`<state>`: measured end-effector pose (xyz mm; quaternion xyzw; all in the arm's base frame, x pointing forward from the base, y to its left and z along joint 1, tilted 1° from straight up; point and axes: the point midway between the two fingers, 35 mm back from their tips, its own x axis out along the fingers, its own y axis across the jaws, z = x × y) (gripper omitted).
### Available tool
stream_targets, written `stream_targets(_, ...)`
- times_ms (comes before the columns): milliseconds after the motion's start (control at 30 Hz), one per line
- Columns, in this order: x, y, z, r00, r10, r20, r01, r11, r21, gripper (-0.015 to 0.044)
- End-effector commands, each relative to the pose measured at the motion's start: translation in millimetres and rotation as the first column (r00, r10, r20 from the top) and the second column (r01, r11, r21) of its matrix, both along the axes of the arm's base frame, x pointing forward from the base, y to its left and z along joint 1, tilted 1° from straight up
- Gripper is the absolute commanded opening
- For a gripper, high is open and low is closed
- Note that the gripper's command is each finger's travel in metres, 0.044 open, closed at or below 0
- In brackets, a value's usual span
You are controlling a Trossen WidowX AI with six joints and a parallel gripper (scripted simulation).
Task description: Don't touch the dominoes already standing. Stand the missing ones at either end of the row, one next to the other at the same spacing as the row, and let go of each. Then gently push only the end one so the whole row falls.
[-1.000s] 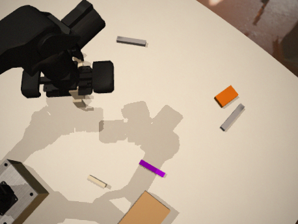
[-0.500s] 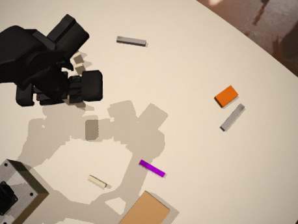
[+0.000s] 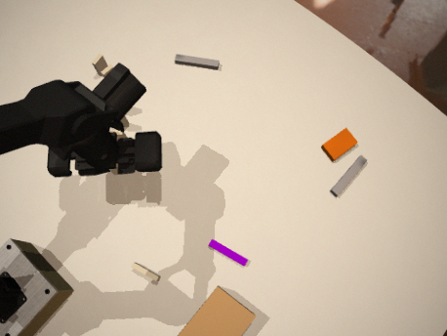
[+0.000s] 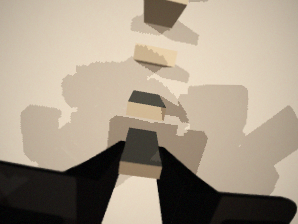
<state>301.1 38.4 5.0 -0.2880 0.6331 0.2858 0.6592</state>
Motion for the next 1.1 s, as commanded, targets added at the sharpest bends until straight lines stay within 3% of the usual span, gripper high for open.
stream_targets(0, -4, 0, -14, 1.000, -0.008, -0.008, 0.008, 1.000, -0.001, 0.0107)
stream_targets(367, -4, 0, -14, 1.000, -0.008, -0.008, 0.008, 1.000, -0.001, 0.0107)
stream_targets(800, -4, 0, -14, 1.000, -0.008, -0.008, 0.008, 1.000, -0.001, 0.0440)
stream_targets(933, -1, 0, -3, 1.000, -0.007, -0.008, 0.007, 1.000, -0.001, 0.0440)
stream_targets(1067, 2, 0, 67, 1.000, -0.005, -0.007, 0.005, 1.000, -0.001, 0.0440)
